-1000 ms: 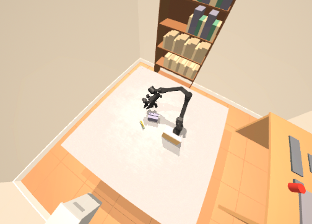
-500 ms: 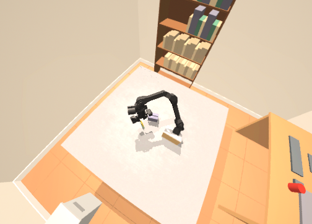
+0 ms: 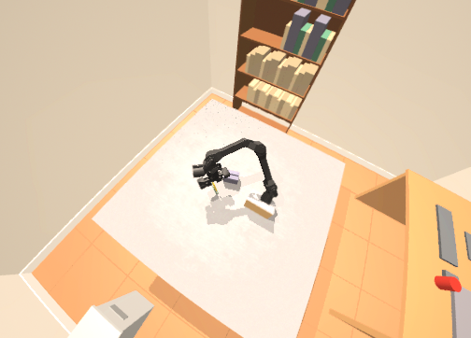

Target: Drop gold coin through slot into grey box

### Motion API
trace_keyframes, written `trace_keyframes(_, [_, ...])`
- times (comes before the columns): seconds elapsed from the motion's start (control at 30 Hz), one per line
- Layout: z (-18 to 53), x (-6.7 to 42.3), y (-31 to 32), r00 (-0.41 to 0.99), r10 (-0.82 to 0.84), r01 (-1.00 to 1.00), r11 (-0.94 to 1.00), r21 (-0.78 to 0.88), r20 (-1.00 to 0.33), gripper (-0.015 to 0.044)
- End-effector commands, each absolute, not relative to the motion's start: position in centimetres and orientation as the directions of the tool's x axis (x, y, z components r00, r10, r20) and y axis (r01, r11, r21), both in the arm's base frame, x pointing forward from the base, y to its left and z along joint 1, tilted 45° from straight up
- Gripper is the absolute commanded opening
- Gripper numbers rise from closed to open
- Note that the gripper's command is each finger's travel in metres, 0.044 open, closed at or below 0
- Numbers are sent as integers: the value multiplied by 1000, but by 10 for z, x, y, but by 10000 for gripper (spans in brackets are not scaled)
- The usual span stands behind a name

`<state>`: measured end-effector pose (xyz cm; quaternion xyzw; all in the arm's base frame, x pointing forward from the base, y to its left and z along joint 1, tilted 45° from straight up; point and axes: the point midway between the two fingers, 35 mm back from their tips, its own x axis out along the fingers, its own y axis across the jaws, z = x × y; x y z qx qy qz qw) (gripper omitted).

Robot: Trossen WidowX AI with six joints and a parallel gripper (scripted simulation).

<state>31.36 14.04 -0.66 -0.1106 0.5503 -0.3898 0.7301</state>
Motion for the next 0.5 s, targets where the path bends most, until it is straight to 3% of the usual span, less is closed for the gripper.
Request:
trace_keyframes(0.0, [-13, 315, 134, 102, -691, 442, 676, -589, -716, 161])
trace_keyframes(0.47, [-29, 319, 120, 103, -690, 442, 677, -589, -716, 161])
